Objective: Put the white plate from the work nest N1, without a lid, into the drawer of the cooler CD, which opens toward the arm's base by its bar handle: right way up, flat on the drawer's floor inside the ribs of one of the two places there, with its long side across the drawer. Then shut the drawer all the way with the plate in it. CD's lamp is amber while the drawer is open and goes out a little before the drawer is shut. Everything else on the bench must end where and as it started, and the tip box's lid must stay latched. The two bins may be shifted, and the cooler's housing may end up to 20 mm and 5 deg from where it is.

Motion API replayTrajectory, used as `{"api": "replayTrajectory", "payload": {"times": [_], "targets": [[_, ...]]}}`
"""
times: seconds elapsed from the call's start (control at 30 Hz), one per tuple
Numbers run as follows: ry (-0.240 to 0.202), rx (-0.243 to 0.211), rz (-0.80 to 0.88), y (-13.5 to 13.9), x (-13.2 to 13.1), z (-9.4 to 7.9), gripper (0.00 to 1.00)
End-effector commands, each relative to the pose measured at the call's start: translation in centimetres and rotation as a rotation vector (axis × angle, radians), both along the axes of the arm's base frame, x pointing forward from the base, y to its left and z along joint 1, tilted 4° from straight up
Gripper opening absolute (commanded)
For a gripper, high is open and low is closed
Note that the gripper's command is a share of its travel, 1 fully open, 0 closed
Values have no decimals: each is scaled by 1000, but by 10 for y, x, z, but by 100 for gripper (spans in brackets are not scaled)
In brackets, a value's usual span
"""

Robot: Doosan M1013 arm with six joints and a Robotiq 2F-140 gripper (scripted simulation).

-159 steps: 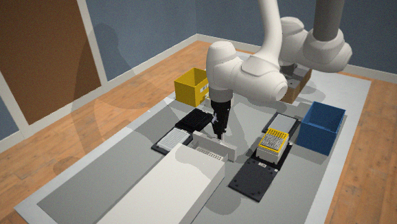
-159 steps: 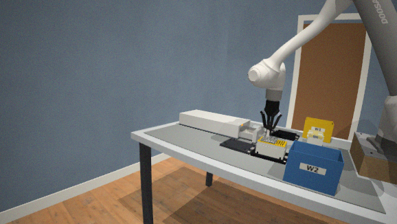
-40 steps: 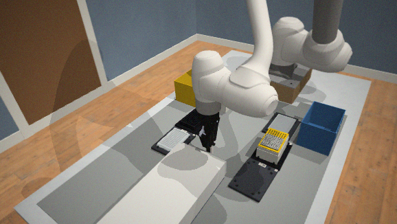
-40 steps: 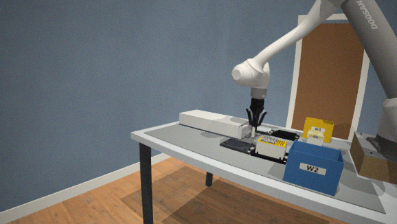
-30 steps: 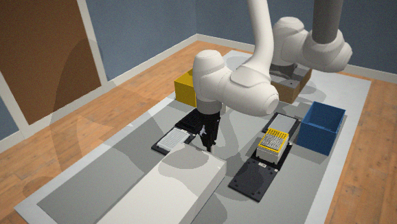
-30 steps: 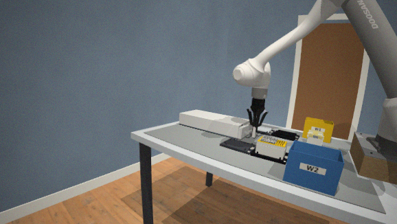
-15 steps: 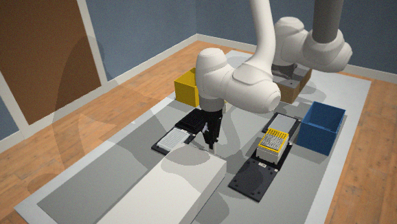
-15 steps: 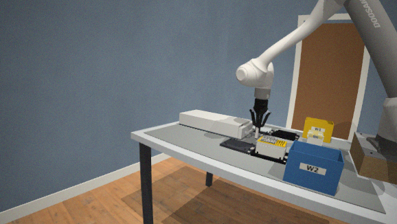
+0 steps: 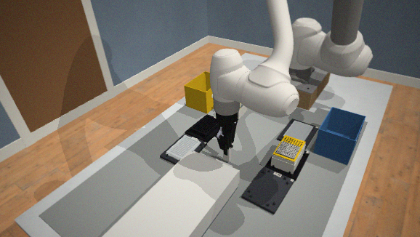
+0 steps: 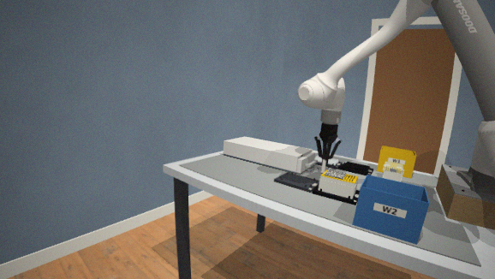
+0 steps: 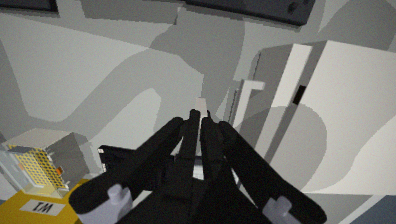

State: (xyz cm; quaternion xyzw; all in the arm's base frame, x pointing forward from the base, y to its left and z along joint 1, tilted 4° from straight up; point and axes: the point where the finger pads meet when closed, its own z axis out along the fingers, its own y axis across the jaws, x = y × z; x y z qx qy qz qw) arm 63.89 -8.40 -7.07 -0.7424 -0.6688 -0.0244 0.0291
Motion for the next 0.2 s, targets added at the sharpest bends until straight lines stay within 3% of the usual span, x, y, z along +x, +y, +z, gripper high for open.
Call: {"api": "replayTrajectory", "payload": {"times": [0.0, 0.17], "targets": [[0, 0, 0, 0, -4, 0, 0], [0, 0, 0, 1, -5, 0, 0]]}}
